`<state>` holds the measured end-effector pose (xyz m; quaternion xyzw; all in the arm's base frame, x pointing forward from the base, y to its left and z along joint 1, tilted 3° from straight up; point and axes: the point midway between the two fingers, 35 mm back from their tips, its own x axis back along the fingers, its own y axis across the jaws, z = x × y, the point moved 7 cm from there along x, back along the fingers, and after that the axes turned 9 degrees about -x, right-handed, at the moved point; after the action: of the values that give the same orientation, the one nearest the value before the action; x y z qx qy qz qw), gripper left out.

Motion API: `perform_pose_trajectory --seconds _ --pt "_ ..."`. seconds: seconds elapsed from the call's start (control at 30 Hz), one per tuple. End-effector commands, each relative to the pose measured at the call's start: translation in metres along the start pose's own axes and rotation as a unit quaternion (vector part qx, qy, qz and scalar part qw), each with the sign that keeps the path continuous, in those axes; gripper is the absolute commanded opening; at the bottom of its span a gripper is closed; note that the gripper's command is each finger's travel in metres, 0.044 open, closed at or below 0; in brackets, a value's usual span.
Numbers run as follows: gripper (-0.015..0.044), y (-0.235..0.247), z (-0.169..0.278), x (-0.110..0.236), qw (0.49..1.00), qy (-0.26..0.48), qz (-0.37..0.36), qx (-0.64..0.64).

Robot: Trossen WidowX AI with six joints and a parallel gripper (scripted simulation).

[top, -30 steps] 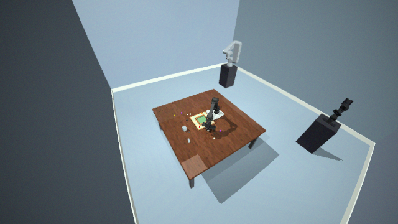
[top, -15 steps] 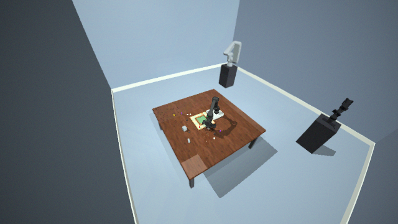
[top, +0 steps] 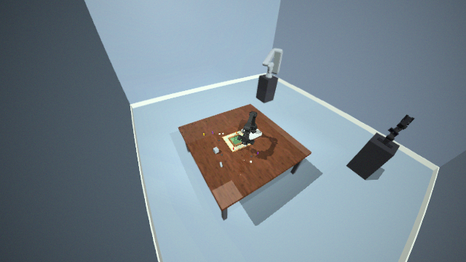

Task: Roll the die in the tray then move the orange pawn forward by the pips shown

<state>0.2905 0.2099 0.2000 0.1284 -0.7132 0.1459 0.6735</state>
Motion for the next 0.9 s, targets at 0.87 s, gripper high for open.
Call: perform_pose_trajectory --seconds 0.87 --pt "0.0 -0.148 0.068 -0.027 0.98 0.01 0.015 -0.197"
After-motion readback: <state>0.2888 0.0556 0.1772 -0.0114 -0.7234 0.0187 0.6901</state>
